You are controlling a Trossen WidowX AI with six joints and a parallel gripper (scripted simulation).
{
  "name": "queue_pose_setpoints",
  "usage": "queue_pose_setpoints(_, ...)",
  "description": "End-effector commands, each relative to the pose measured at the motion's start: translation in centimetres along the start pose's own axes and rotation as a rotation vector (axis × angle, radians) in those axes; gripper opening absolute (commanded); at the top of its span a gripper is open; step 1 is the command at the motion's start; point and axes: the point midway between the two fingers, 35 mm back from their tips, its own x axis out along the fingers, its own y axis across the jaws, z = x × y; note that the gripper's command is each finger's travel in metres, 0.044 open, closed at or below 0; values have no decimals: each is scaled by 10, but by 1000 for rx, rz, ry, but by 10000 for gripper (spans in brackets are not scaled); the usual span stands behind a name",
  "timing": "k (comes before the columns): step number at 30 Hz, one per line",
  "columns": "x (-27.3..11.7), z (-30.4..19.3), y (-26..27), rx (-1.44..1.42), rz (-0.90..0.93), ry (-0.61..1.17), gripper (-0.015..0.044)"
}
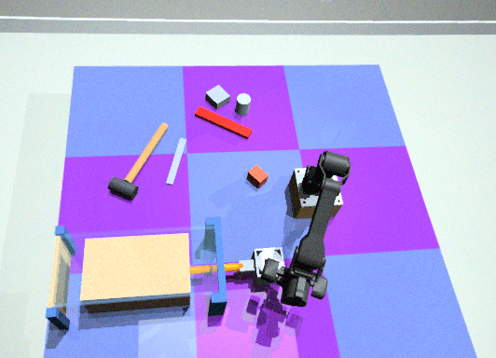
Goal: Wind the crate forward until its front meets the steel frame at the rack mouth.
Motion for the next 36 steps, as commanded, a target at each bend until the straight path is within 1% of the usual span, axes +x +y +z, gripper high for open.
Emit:
queue_pose_setpoints(1,0,-17,12,-12,21,40,0)
queue_pose_setpoints(36,-1,-51,24,-12,22,43,0)
